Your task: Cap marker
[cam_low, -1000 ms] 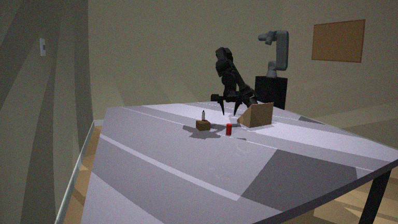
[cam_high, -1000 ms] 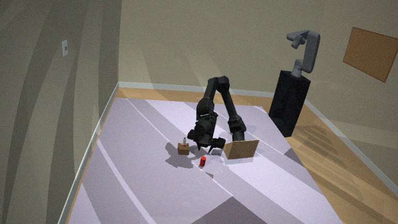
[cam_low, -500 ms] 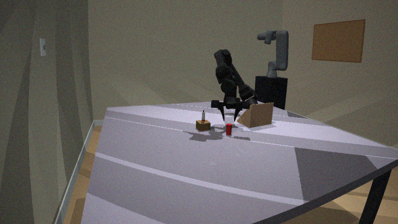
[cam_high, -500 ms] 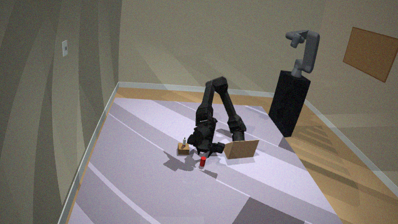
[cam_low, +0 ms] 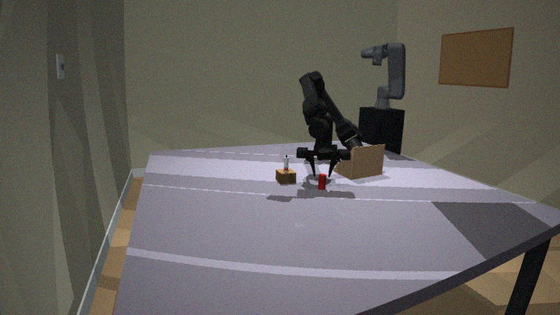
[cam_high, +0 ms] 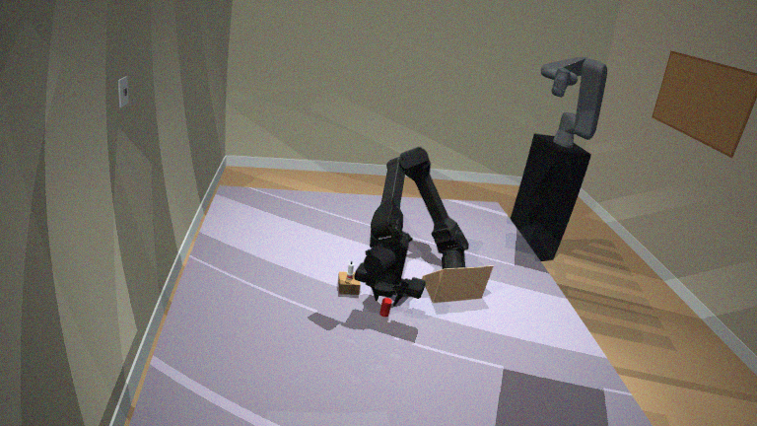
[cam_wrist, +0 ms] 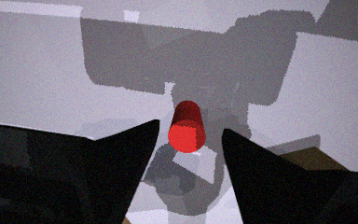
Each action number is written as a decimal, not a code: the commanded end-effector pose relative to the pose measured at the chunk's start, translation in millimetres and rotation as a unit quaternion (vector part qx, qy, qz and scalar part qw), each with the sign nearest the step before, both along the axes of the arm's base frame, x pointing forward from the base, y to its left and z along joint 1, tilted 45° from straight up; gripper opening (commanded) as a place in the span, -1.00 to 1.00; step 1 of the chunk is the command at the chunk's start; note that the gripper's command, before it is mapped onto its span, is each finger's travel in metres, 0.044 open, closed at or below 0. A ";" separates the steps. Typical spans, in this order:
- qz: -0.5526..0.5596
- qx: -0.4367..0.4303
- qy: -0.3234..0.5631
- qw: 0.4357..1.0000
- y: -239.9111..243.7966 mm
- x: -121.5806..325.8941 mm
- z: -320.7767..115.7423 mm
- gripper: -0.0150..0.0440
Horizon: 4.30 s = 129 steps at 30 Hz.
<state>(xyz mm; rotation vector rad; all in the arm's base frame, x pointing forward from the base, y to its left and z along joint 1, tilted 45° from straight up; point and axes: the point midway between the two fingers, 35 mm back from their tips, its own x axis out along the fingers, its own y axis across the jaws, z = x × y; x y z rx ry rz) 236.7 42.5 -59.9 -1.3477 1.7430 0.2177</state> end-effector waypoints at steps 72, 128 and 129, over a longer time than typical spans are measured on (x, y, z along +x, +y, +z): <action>0.004 -0.003 0.006 1.000 9.6 42.9 75.7 -0.49; 0.003 -0.008 0.005 1.000 -54.5 81.1 123.1 -0.49; 0.003 -0.008 0.005 1.000 -55.7 81.0 121.9 -0.49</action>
